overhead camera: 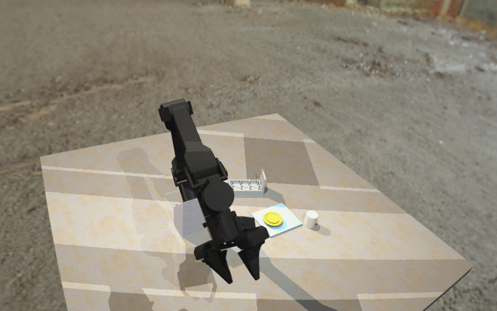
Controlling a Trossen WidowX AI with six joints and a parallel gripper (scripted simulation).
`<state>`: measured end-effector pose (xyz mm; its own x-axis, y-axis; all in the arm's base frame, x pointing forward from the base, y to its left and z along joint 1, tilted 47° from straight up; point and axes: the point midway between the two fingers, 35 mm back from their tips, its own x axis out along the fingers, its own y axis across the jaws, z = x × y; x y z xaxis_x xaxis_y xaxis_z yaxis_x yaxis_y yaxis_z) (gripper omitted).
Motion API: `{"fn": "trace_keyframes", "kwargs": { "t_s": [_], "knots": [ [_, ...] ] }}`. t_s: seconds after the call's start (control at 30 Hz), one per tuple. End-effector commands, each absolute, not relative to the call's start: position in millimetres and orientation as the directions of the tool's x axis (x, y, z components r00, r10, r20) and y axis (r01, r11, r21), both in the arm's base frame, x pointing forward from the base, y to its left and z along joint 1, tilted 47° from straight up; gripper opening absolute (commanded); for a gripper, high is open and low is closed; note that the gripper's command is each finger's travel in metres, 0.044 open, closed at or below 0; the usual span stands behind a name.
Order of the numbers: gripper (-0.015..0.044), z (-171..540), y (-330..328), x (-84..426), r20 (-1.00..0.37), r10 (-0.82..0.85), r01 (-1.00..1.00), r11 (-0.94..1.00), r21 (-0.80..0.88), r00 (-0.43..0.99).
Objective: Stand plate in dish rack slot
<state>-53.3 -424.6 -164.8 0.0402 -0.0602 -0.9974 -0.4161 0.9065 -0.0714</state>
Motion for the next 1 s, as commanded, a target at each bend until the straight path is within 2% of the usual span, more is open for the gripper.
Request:
{"fn": "trace_keyframes", "kwargs": {
  "t_s": [0.0, 0.2, 0.47, 0.97],
  "knots": [
    [0.04, -153, -413, 1, -0.995, 0.008, -0.39, 0.92, -0.032, 0.101],
    [0.04, -137, -383, 77, -0.978, 0.131, -0.358, 0.931, 0.066, 0.16],
    [0.04, -112, -333, 154, -0.942, 0.286, -0.339, 0.916, 0.215, 0.174],
    [0.04, -50, -189, 258, -0.797, 0.602, -0.179, 0.791, 0.585, 0.052]
  ]
}}
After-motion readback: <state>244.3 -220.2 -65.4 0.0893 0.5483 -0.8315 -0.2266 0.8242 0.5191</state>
